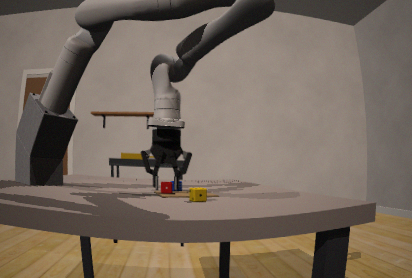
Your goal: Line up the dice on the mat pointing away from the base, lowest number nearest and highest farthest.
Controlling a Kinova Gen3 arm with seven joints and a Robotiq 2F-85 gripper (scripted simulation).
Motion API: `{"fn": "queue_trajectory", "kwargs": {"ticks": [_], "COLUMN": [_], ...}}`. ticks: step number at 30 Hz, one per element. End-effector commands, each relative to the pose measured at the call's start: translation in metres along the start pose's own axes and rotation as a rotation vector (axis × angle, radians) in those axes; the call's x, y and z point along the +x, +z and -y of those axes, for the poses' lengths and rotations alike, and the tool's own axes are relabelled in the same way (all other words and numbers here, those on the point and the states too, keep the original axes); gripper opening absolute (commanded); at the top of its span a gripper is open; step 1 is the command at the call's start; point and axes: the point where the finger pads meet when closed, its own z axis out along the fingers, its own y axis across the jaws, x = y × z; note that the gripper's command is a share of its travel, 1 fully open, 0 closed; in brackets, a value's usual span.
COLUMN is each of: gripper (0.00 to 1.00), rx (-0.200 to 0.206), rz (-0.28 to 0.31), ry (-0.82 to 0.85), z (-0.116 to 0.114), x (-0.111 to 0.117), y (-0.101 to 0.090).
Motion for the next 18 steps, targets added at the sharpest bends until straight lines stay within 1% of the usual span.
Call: {"fn": "queue_trajectory", "kwargs": {"ticks": [1, 10, 12, 18], "gripper": [0.46, 0.46, 0.46, 0.46], "rx": [0.005, 0.006, 0.006, 0.006], "rz": [-0.002, -0.002, -0.002, -0.003], "ry": [0.002, 0.002, 0.002, 0.001], "z": [0.001, 0.001, 0.001, 0.0], "x": [0.001, 0.002, 0.002, 0.002], "y": [-0.01, -0.05, -0.05, -0.074]}}
